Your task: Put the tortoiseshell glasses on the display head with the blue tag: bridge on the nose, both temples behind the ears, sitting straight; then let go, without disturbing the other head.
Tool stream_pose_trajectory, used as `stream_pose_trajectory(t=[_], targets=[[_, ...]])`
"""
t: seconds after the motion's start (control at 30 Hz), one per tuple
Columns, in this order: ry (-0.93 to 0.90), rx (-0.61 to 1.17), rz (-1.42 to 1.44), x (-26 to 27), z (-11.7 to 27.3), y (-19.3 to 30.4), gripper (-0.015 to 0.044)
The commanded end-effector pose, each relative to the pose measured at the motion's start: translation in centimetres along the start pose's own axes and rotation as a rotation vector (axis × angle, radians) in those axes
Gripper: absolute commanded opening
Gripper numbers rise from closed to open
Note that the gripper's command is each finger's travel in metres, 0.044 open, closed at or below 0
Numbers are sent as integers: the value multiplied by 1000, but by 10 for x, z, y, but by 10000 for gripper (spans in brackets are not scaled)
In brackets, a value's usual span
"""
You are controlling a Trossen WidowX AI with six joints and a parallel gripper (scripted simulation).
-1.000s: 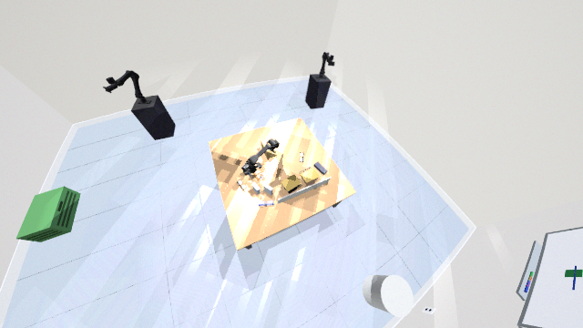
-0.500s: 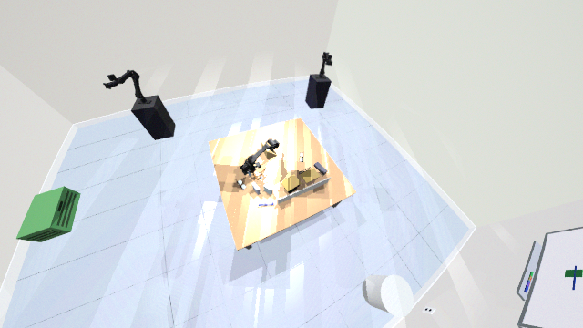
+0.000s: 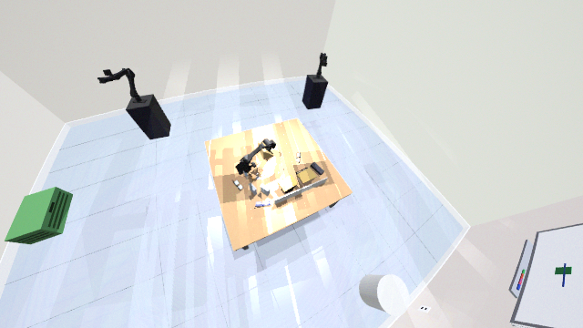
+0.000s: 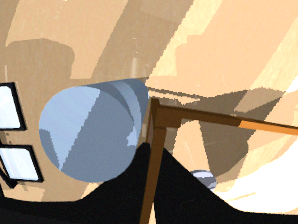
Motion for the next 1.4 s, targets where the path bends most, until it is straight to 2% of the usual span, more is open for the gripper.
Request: stream_pose_trajectory(t=[0.0,1.37], targets=[[-3,-6,1,4,0,-5,0],[-3,-7,0,10,0,-17,0]])
Point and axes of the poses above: the point midway between the two fingers, 35 mm back from their tips, its own z axis back along the fingers, its own x axis across the jaws, y = z × x, the point moved 3 cm from there along z, back along the fingers, and after that the axes turned 14 degrees about -z, right-handed, at the moved point
